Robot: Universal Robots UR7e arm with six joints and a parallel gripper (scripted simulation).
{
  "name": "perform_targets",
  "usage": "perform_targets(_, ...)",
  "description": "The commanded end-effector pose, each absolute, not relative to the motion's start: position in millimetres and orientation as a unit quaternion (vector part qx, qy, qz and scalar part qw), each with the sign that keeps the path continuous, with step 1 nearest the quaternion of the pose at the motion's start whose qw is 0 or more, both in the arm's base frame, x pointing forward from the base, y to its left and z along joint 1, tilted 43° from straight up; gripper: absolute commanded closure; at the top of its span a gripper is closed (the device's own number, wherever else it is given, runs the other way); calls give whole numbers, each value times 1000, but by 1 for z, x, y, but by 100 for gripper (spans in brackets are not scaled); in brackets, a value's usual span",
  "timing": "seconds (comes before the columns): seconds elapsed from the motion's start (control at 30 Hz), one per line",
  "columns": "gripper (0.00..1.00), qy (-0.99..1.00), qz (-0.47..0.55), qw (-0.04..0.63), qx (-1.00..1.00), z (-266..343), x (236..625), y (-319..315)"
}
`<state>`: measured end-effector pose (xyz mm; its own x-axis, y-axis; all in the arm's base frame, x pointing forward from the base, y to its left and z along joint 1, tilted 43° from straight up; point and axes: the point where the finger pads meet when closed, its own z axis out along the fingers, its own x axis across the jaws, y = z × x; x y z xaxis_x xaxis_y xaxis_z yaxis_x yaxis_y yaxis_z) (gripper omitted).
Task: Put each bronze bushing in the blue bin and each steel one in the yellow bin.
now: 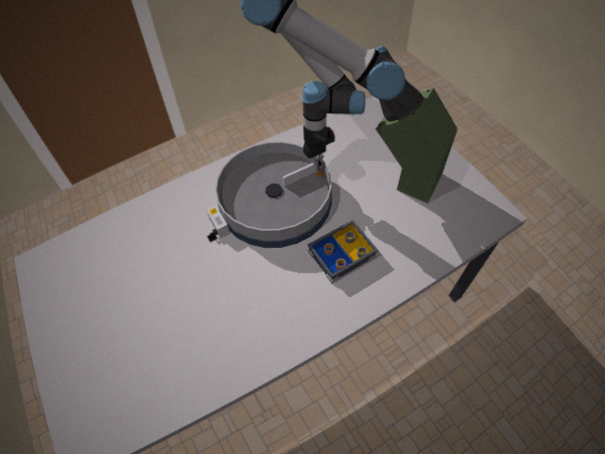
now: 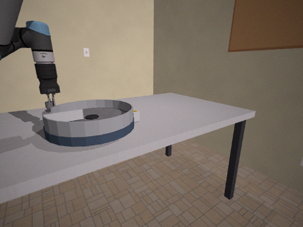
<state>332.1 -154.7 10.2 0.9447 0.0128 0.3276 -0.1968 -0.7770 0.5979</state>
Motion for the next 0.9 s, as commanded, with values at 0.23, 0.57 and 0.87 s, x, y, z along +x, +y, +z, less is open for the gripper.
perform_targets(0.23, 100, -50, 157, 329, 930, 35, 324, -134)
perform_targets(0.57, 100, -50, 159, 330, 929, 28, 326, -140)
perform_targets(0.87, 100, -50, 157, 329, 930, 35, 324, -134)
